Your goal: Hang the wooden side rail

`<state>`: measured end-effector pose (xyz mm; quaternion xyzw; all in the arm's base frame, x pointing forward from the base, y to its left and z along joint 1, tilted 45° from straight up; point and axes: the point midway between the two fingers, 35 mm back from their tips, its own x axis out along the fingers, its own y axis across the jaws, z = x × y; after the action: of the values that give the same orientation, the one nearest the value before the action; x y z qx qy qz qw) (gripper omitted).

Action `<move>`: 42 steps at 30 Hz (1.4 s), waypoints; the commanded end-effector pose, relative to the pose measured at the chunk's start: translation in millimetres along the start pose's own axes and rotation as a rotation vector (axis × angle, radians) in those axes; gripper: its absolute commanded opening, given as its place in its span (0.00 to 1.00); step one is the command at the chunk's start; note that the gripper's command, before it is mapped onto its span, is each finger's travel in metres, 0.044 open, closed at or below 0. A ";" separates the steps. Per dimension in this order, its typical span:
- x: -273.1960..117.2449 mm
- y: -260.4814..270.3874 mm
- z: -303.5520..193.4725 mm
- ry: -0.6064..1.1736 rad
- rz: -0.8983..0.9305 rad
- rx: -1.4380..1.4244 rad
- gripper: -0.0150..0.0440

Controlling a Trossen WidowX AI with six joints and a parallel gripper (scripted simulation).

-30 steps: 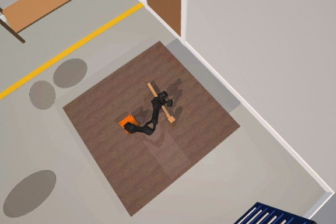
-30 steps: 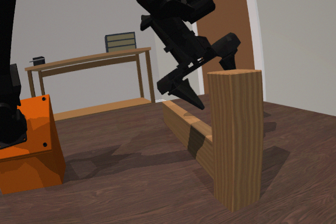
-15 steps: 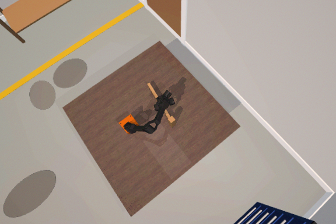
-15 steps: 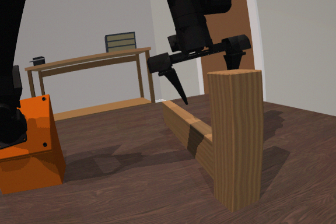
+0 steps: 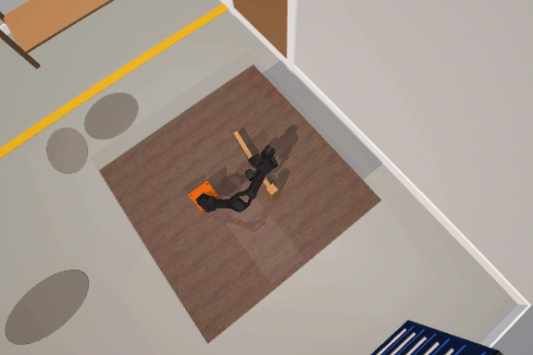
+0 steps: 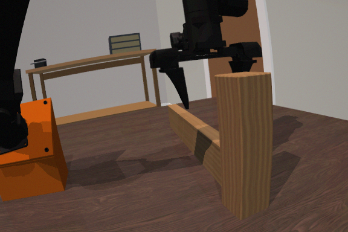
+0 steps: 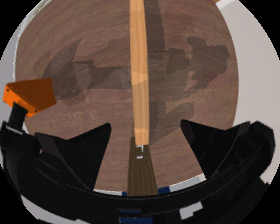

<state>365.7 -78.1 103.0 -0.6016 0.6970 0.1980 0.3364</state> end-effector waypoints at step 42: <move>84.0 2.9 -2.2 0.005 0.014 -0.004 1.00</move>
<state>360.2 -134.1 48.9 -0.5973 0.7004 0.1995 0.3358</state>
